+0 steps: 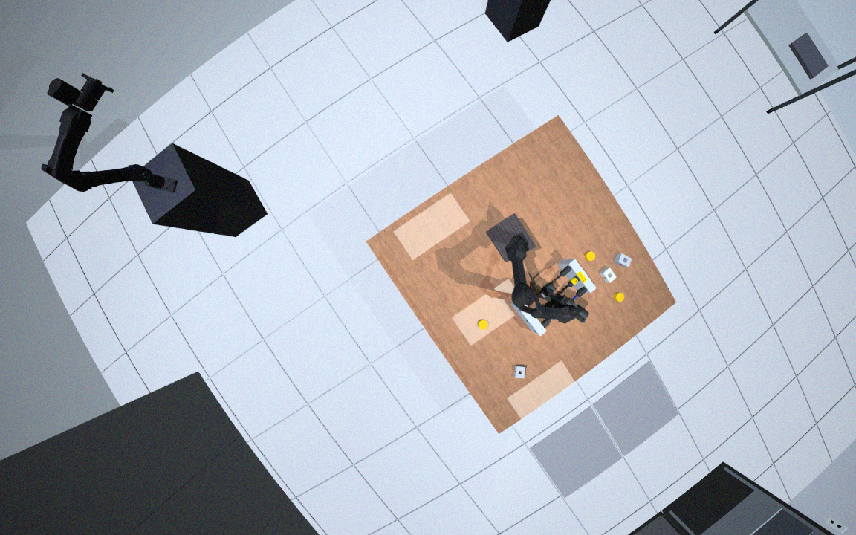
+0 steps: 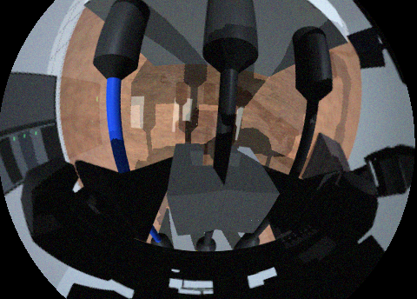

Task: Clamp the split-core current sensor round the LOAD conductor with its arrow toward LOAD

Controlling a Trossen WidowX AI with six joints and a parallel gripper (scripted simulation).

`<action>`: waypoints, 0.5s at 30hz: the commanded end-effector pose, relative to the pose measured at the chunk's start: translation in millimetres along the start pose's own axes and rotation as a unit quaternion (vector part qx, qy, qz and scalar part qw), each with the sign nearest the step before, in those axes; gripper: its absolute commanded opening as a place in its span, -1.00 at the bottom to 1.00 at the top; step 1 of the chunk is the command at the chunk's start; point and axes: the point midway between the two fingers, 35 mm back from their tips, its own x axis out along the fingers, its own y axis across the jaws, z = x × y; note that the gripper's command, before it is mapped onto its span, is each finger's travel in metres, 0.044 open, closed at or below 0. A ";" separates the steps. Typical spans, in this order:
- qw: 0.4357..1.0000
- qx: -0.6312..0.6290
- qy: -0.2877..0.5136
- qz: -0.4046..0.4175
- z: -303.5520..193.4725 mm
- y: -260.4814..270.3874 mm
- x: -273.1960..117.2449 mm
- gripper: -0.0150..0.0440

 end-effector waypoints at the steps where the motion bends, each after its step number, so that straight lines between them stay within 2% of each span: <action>1: 1.000 0.000 0.000 0.001 -0.5 0.3 -1.0 0.53; 3: 1.000 0.000 0.000 0.001 -0.5 0.3 -1.0 0.48; 14: 1.000 0.000 0.000 0.001 -0.5 0.3 -1.0 -0.49; 15: 1.000 0.000 0.000 0.001 -0.5 0.3 -1.0 -0.49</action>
